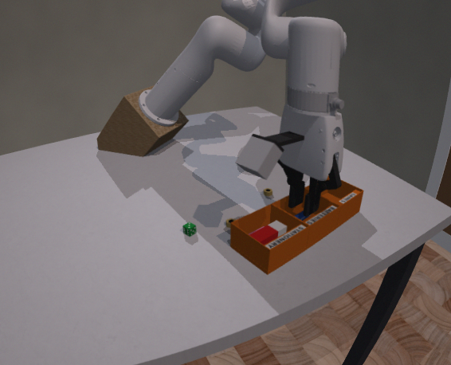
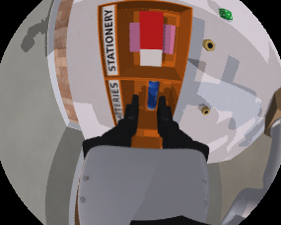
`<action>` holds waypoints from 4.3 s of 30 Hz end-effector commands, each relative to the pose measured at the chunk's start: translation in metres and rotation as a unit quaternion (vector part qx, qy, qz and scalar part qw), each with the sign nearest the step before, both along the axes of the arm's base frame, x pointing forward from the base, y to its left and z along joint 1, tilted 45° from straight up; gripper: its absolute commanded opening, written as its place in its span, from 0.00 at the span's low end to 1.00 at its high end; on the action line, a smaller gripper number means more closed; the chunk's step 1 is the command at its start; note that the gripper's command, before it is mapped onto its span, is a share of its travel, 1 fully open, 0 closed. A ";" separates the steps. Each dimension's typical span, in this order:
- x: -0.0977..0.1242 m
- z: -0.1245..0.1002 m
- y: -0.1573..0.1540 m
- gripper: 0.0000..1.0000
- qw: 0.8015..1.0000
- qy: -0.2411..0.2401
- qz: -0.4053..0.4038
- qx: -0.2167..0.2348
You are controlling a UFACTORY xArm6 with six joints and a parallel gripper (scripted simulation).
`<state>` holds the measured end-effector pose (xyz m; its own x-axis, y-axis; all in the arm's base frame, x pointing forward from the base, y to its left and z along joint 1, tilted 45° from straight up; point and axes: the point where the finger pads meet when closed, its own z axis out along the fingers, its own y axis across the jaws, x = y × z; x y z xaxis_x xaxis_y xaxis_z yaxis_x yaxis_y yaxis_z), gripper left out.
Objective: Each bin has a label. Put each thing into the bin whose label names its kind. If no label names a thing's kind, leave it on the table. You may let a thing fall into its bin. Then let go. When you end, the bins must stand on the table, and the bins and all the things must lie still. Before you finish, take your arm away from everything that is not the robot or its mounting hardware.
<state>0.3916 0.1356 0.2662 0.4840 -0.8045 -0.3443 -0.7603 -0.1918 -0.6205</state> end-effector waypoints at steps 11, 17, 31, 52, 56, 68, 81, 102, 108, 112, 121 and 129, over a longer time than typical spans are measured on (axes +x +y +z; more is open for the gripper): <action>-0.014 0.025 -0.019 0.28 1.000 -0.001 0.000 0.000; -0.014 0.025 -0.019 0.28 1.000 -0.001 0.000 0.000; -0.017 -0.025 -0.086 0.30 0.994 -0.061 0.075 -0.047; -0.021 -0.091 -0.176 0.30 0.994 -0.061 0.075 -0.047; -0.021 -0.090 -0.175 0.30 0.994 -0.061 0.075 -0.047; -0.021 -0.088 -0.171 0.30 0.994 -0.061 0.075 -0.047; -0.021 -0.087 -0.170 0.30 0.994 -0.061 0.075 -0.047; -0.016 -0.095 -0.164 0.30 0.994 -0.061 0.075 -0.047; -0.009 -0.107 -0.155 0.30 0.994 -0.061 0.075 -0.047; -0.002 -0.118 -0.146 0.30 0.994 -0.061 0.075 -0.047; 0.007 -0.132 -0.135 0.30 0.994 -0.061 0.075 -0.047; 0.010 -0.138 -0.130 0.30 0.994 -0.061 0.075 -0.047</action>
